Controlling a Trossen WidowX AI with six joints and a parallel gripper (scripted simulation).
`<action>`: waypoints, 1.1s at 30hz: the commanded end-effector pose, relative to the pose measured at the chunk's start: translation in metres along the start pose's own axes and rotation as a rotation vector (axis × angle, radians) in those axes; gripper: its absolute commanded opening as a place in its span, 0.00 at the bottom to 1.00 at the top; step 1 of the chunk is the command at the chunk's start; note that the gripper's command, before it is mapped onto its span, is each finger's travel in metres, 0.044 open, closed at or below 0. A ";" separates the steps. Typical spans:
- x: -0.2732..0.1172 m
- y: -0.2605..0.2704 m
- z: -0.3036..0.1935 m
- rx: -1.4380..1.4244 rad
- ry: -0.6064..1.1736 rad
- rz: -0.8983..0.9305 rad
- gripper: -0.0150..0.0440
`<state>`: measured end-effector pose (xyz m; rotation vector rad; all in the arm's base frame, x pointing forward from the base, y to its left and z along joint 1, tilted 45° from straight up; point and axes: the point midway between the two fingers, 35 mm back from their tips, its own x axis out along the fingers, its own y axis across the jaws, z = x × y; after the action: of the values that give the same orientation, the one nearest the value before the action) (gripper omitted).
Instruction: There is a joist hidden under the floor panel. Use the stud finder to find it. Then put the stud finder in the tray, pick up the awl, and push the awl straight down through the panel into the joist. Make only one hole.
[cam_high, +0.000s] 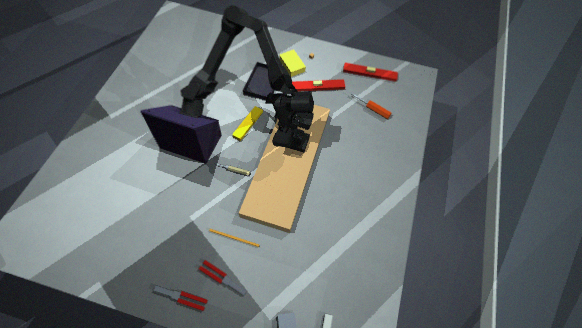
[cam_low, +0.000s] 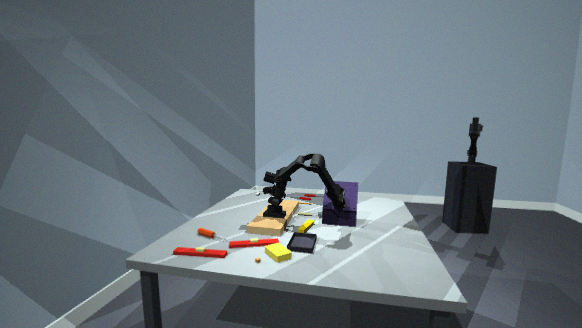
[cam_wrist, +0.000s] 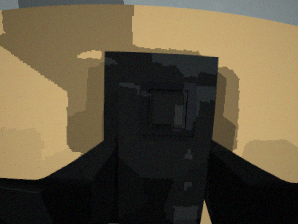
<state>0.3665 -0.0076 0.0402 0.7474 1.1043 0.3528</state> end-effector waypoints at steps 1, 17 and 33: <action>0.001 0.007 -0.001 0.003 0.003 0.002 0.25; 0.001 0.028 -0.001 0.003 0.003 0.003 0.25; 0.001 0.050 0.000 0.003 0.003 0.004 0.25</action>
<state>0.3710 0.0232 0.0709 0.7502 1.1049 0.3506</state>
